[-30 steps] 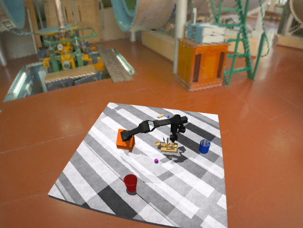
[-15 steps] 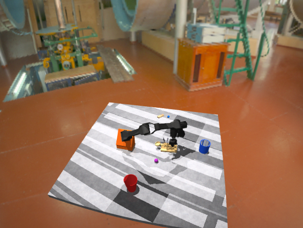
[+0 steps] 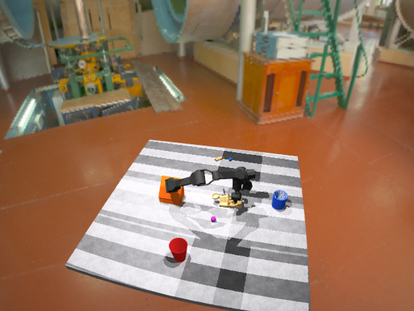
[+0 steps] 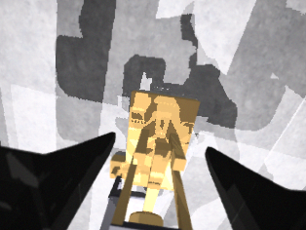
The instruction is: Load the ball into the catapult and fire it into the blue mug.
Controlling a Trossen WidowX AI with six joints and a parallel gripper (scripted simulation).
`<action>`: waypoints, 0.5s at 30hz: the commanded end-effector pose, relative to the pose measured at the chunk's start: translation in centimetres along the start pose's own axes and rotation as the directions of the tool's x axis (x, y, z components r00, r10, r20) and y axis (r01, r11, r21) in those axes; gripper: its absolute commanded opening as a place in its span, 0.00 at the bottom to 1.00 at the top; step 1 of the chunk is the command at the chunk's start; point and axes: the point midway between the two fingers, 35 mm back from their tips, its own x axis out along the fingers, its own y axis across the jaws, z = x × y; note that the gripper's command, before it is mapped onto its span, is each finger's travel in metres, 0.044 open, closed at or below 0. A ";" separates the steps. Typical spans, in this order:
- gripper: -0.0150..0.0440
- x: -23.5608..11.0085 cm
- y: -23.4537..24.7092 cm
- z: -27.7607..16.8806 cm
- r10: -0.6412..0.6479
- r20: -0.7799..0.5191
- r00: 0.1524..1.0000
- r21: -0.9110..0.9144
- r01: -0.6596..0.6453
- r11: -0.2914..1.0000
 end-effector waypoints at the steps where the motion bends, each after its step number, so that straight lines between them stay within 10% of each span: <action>1: 1.00 0.8 0.0 -0.1 -0.005 -0.003 1.000 -0.006 0.005 1.000; 15: 0.91 2.0 -0.1 -0.1 -0.002 -0.002 1.000 0.000 0.002 1.000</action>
